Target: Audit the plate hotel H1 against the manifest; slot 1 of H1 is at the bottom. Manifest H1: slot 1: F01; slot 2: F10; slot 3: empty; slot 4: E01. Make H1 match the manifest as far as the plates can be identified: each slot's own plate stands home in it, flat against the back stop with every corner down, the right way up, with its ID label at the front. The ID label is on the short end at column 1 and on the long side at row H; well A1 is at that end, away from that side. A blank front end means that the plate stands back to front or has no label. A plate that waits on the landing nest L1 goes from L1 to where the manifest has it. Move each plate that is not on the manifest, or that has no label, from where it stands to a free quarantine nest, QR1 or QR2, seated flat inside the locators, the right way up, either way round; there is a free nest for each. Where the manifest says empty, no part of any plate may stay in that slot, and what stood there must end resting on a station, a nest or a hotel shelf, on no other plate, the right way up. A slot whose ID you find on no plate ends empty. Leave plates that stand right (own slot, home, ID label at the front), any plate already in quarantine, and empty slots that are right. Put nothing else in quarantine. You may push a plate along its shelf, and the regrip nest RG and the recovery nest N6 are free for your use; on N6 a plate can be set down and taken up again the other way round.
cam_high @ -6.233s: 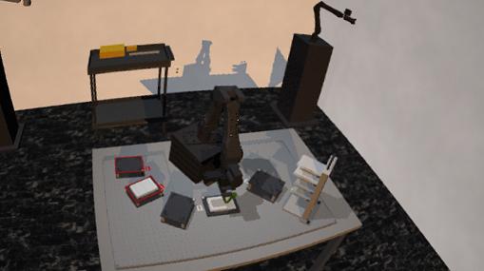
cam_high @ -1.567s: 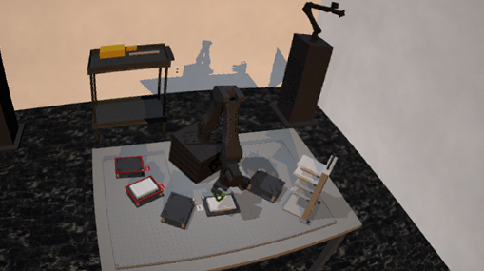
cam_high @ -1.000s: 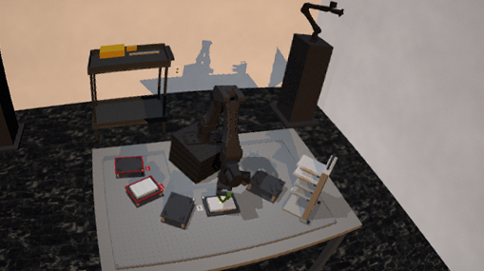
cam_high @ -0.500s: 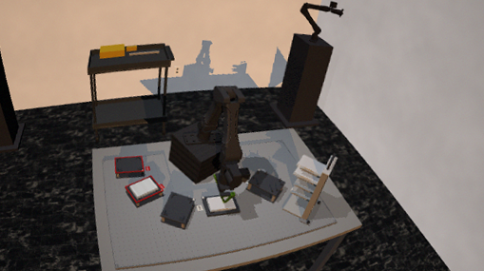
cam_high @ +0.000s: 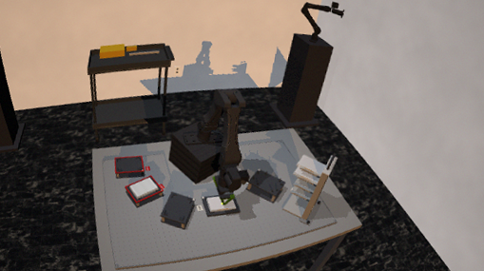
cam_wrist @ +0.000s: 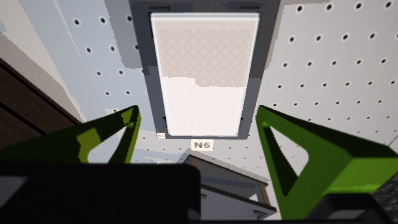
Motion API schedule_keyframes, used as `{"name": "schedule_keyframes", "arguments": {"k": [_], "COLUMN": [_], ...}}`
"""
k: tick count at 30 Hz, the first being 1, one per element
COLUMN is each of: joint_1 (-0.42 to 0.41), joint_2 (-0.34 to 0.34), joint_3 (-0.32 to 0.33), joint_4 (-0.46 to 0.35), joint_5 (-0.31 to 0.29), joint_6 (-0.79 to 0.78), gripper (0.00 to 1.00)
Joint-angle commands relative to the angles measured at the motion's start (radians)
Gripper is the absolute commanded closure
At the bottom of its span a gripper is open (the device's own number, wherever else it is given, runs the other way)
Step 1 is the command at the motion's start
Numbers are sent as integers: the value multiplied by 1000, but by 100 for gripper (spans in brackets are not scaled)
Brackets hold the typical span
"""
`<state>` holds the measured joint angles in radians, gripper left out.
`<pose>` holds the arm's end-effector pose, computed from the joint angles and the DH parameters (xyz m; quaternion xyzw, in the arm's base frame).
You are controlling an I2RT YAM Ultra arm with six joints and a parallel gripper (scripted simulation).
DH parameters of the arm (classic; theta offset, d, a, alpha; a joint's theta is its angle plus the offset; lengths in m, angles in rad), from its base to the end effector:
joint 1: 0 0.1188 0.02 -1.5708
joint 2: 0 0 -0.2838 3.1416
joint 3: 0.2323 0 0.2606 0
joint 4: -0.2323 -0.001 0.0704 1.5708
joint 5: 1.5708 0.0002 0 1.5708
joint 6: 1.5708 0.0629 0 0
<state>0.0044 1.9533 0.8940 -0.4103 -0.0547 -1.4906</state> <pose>0.3156 0.0058 0.0578 -0.6797 0.7312 -0.0141 0.0557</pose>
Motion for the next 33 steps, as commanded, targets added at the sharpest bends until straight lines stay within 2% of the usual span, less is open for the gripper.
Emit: {"name": "schedule_keyframes", "arguments": {"k": [1,33], "joint_1": [0,7], "joint_2": [0,133], "joint_3": [1,-4], "joint_4": [26,164], "joint_5": [-2,-1], "joint_6": [-1,6], "gripper": [0,0]}}
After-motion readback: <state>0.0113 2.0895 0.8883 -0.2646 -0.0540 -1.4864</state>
